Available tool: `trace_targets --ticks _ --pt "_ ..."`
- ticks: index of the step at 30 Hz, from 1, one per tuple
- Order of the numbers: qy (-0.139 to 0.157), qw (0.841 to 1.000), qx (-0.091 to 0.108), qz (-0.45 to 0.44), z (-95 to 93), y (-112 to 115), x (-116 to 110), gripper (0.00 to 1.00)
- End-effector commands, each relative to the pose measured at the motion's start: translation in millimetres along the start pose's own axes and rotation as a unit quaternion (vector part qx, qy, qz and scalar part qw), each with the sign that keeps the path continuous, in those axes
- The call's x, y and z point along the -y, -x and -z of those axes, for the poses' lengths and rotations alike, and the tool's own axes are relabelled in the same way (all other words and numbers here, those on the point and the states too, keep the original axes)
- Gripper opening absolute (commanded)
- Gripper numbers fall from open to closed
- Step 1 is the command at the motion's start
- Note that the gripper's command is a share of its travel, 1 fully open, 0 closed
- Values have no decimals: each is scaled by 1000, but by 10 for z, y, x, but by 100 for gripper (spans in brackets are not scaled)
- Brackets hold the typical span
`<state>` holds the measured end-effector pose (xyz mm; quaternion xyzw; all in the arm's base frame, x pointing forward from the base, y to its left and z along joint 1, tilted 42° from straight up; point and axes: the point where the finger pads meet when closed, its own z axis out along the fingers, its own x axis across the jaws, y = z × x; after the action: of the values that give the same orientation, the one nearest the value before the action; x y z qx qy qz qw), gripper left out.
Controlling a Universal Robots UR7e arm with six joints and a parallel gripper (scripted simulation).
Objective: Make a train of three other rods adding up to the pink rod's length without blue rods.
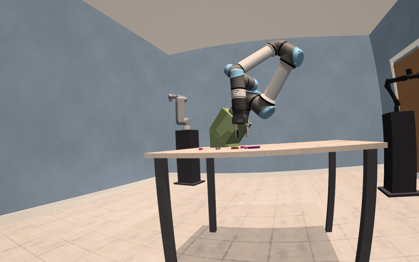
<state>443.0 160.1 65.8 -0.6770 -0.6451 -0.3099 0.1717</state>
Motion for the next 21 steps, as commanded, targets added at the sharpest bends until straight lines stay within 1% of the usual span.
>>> trace_targets --ticks 1,8,21 --pt "0 1000 0 29 3 19 -14 100" --pt "1 999 0 52 2 34 -23 100" --pt "1 998 0 55 2 36 -24 100"
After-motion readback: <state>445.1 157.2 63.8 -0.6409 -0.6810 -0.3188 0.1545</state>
